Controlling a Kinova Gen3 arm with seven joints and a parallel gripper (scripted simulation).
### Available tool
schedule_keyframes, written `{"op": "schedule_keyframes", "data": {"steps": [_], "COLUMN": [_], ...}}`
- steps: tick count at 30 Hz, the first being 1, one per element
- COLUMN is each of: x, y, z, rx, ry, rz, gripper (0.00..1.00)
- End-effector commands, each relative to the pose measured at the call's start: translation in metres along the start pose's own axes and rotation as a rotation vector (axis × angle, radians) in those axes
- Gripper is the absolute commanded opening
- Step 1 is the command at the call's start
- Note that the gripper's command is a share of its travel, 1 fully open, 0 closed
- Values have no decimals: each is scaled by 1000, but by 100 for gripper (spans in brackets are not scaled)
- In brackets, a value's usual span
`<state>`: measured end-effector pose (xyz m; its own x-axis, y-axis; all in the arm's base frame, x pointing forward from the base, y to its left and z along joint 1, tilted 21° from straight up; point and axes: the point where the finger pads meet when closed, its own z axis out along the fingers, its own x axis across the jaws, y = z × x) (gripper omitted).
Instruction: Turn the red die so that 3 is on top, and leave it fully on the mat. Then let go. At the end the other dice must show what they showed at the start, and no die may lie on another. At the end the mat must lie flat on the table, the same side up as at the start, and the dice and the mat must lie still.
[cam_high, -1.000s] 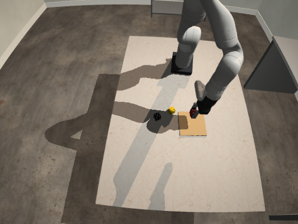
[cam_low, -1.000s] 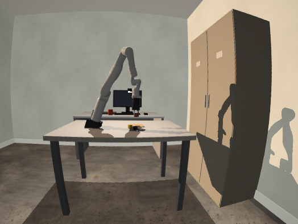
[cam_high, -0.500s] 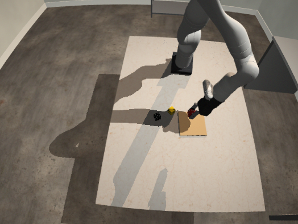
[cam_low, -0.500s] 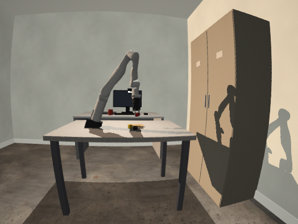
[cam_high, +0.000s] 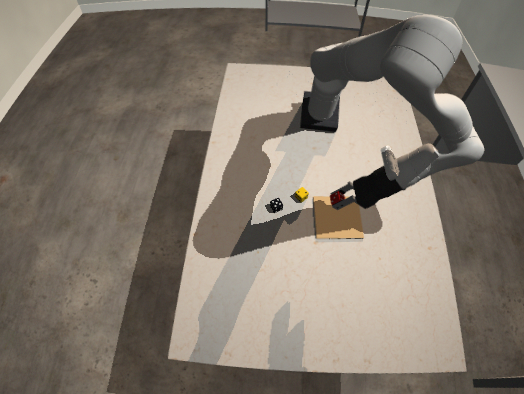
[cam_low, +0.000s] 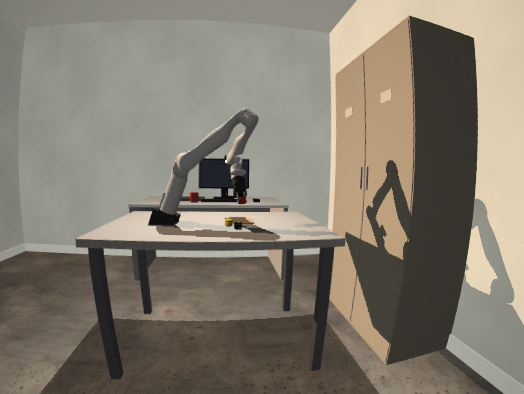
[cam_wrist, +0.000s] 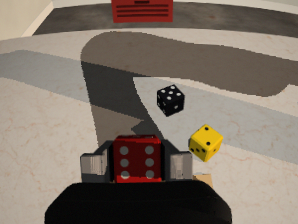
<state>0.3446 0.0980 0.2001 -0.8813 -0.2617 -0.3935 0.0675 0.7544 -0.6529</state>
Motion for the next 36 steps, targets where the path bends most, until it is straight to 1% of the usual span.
{"op": "schedule_keyframes", "data": {"steps": [1,4,6,11,16,21,31,36], "x": [9,10,10,10,10,10,10,11], "y": [23,23,23,24,24,24,25,29], "z": [-2,-2,-2,-2,-2,-2,-2,4], "rx": [55,138,138,250,318,344,347,345], "ry": [-4,-7,-7,-9,-11,-12,-11,-5], "rz": [-65,-65,-65,-66,-66,-66,-66,-65], "gripper": [57,57,57,57,57,57,57,57]}}
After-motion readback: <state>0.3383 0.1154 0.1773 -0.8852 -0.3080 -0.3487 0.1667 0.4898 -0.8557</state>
